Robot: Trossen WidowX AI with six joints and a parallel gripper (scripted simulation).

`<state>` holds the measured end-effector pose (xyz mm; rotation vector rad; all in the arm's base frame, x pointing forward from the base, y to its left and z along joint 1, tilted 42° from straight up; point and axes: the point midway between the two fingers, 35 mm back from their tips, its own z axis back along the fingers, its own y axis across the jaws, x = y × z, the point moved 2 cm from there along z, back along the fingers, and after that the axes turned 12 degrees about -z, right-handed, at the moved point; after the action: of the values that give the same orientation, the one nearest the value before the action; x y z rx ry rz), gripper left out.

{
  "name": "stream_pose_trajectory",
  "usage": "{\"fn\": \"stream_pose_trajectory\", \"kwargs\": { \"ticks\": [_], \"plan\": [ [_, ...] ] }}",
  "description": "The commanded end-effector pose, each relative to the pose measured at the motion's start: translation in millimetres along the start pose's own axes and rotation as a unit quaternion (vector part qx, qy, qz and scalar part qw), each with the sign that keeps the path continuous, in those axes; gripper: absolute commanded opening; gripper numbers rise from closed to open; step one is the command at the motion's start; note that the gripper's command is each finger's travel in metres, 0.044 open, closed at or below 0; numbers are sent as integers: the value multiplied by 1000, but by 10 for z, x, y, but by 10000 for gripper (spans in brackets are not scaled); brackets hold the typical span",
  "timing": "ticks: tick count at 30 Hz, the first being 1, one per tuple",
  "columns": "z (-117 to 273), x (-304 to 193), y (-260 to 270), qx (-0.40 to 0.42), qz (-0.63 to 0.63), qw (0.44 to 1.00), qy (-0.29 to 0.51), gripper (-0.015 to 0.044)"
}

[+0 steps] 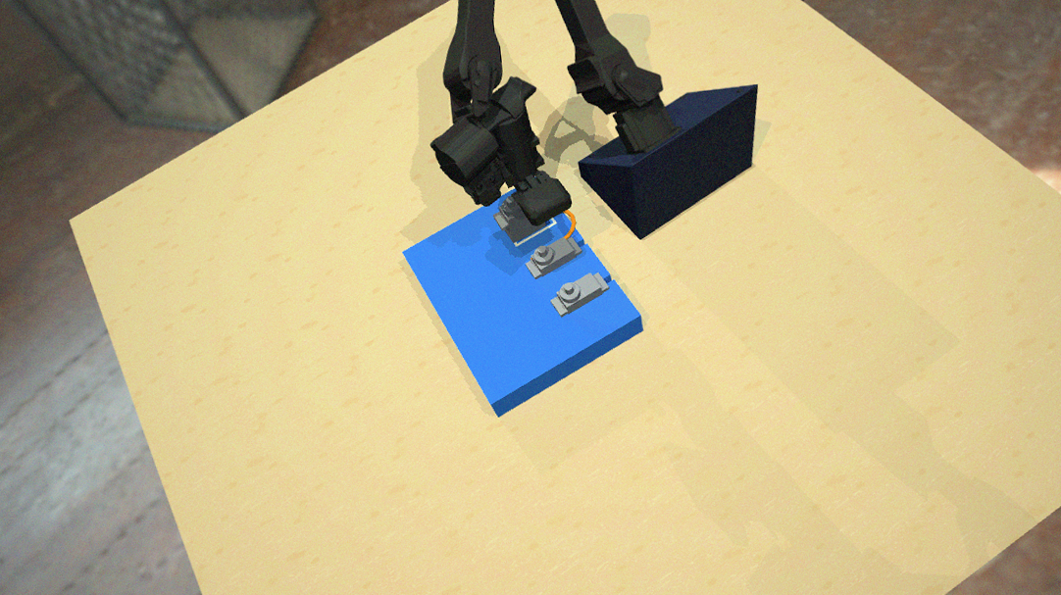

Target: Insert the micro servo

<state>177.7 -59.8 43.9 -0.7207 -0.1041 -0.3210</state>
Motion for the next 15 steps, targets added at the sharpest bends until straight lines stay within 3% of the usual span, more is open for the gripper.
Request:
{"fn": "stream_pose_trajectory", "kwargs": {
  "ticks": [1, 15],
  "plan": [
    [7, 1, 1, 0, 0, 1000, 0, 0],
    [121, -71, -21, -3, 1, 1000, 6, 0]
  ]
}}
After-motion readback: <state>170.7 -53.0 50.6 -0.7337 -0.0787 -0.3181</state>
